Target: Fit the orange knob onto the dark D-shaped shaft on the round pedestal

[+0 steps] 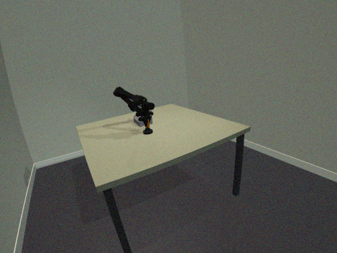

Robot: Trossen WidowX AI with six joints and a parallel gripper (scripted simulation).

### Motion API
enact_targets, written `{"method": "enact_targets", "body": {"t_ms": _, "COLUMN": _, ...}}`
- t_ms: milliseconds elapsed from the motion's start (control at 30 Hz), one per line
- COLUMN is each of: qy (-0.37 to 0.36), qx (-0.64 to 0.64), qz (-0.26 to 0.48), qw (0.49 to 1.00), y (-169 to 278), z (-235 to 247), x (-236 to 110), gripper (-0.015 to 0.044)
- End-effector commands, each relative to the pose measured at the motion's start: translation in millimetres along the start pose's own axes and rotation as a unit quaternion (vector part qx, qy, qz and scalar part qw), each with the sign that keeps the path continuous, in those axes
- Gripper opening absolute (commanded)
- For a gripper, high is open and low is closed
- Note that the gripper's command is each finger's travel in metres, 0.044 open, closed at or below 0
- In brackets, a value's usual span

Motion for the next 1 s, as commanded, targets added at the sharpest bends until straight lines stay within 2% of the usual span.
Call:
{"method": "enact_targets", "body": {"t_ms": 0, "qy": -0.001, "qx": 0.000, "qz": 0.000, "qw": 1.000, "y": -0.3, "z": 0.0, "x": 0.5, "gripper": 0.0000}}
{"method": "enact_targets", "body": {"t_ms": 900, "qy": 0.001, "qx": 0.002, "qz": 0.001, "qw": 1.000, "y": -0.6, "z": 0.2, "x": 13.6, "gripper": 0.0000}}
{"method": "enact_targets", "body": {"t_ms": 967, "qy": 0.001, "qx": 0.002, "qz": 0.001, "qw": 1.000, "y": -0.6, "z": 0.2, "x": 13.6, "gripper": 0.0052}}
Point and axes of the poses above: the point midway between the two fingers, 35 mm back from their tips, its own x axis out along the fingers, its own z axis across the jaws, y = z × x, the point moved 6 cm from there along -x, back along the fingers, and after that the axes turned 11 degrees about -x, right-handed, at the moved point
